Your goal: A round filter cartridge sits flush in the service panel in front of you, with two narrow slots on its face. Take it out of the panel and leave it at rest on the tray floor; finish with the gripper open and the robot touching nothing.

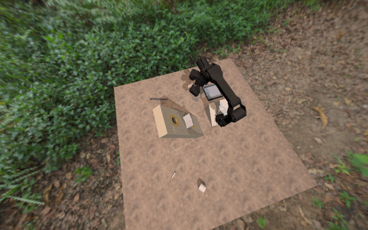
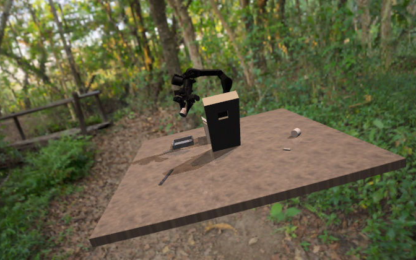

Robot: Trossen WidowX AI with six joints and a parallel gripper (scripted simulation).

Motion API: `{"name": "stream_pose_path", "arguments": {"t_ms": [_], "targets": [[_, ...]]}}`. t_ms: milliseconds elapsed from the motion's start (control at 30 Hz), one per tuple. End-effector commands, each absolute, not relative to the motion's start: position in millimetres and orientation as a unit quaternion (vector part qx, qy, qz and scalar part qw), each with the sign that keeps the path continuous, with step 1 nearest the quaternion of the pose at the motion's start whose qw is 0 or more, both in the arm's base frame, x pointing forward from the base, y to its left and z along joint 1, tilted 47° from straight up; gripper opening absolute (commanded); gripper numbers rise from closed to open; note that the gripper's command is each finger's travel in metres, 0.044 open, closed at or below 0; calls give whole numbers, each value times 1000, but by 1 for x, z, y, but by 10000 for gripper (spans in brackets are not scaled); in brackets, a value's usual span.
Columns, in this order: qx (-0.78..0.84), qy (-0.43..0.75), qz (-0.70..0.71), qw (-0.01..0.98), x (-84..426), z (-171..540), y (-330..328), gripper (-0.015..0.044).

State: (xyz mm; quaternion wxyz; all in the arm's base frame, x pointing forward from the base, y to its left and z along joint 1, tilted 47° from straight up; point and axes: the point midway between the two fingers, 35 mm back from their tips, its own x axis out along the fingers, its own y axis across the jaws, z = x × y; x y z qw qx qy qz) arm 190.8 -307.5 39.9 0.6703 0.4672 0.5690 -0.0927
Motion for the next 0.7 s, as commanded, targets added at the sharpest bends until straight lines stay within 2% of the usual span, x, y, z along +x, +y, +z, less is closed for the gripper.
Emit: {"name": "stream_pose_path", "arguments": {"t_ms": [0,133,333,667], "targets": [[488,581,-164,630,165,17,-321,0],[506,588,-234,586,139,-4,-333,0],[508,588,-243,580,134,-8,-333,0],[523,589,-325,523,75,-50,-327,0]]}}
